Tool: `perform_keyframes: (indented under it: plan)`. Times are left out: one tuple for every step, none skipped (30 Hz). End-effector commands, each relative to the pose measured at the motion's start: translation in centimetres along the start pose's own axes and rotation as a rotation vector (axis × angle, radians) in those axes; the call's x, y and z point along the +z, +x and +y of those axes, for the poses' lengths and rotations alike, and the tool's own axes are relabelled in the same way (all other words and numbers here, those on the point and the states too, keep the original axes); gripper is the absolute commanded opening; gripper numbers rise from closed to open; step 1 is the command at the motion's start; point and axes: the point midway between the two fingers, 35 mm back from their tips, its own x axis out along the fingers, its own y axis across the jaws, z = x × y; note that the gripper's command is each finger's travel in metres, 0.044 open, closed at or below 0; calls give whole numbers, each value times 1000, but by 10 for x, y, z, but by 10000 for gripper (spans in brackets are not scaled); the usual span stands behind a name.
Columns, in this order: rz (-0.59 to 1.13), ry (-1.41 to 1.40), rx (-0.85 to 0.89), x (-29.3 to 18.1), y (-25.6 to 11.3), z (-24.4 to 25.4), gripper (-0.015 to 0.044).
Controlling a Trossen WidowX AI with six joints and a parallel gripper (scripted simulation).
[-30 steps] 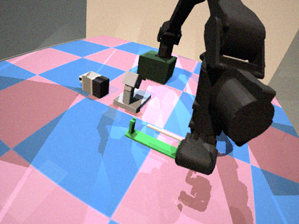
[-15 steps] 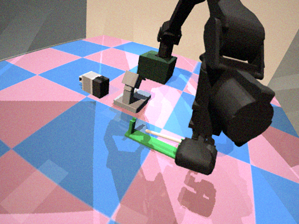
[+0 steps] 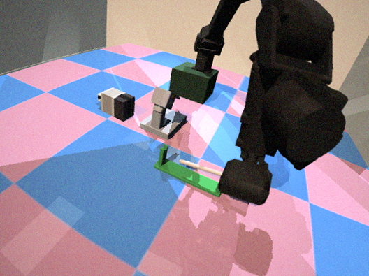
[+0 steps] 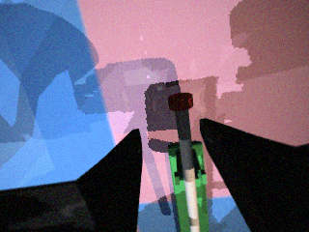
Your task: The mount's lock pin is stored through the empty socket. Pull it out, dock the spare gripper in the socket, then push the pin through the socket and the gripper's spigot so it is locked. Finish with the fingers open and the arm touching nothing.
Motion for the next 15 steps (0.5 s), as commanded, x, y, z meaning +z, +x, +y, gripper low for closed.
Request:
perform_keyframes:
  plan:
    - [-1, 0, -1, 2, -11, 1, 200]
    - [0, 0, 1, 2, -13, 2, 200]
    - [2, 0, 3, 2, -15, 2, 200]
    - [3, 1, 5, 2, -17, 3, 200]
    - [4, 1, 7, 2, -19, 4, 200]
    - [5, 1, 9, 2, -22, 5, 200]
    - [6, 2, 11, 2, -24, 6, 200]
    - [7, 2, 14, 2, -26, 6, 200]
    - [8, 2, 16, 2, -28, 7, 200]
    - [10, 3, 18, 2, -30, 8, 200]
    - [11, 3, 20, 3, -33, 9, 200]
    - [12, 3, 23, 3, -35, 9, 200]
    - [13, 4, 25, 3, -37, 10, 200]
    - [14, 4, 27, 3, -39, 11, 200]
    - [15, 4, 29, 3, -41, 11, 200]
